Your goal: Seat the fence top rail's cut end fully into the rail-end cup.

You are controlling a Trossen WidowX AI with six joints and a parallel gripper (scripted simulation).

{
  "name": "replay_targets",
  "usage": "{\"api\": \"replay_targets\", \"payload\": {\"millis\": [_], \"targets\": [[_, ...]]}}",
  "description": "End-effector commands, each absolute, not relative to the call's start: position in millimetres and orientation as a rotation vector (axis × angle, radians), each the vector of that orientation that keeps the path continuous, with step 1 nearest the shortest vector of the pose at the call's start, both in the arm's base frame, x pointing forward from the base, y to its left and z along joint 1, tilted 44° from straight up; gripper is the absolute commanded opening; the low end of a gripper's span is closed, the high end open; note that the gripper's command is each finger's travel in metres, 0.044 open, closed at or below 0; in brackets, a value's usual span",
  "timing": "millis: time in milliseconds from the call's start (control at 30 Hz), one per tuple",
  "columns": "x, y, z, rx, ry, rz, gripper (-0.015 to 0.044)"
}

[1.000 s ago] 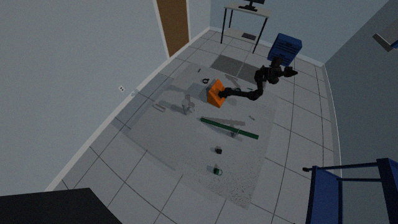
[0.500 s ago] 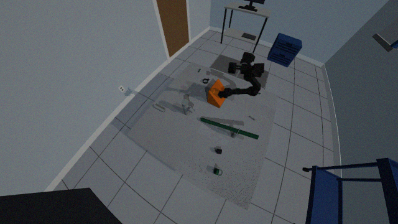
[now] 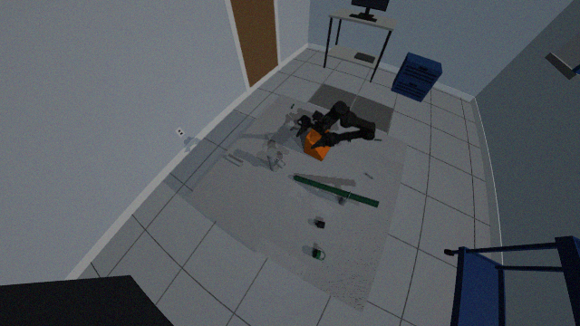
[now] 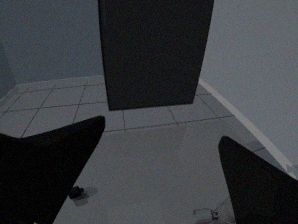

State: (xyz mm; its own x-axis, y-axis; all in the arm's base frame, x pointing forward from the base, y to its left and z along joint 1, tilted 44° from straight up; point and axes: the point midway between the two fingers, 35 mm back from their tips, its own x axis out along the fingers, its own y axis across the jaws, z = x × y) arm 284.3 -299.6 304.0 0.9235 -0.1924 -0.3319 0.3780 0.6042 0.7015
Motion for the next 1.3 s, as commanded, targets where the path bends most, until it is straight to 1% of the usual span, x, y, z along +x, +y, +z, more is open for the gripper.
{"api": "replay_targets", "payload": {"millis": [0,233,333,400,633,733,833,1167,1267], "targets": [[299.1,-257.7,239.6,0.805,0.496,-0.175,0.044],[297.6,-181.6,175.6,0.714,0.786,0.157,0.044],[291.0,-148.2,159.7,0.686,0.865,0.321,0.044],[288.7,-139.0,156.5,0.679,0.883,0.369,0.044],[288.5,-138.5,156.3,0.679,0.884,0.371,0.044],[289.9,-145.5,149.0,0.595,0.868,0.397,0.044],[292.6,-161.6,130.7,0.399,0.832,0.456,0.044],[292.7,-224.6,49.1,-0.475,0.641,0.725,0.044],[291.2,-232.8,36.4,-0.602,0.609,0.765,0.044]]}}
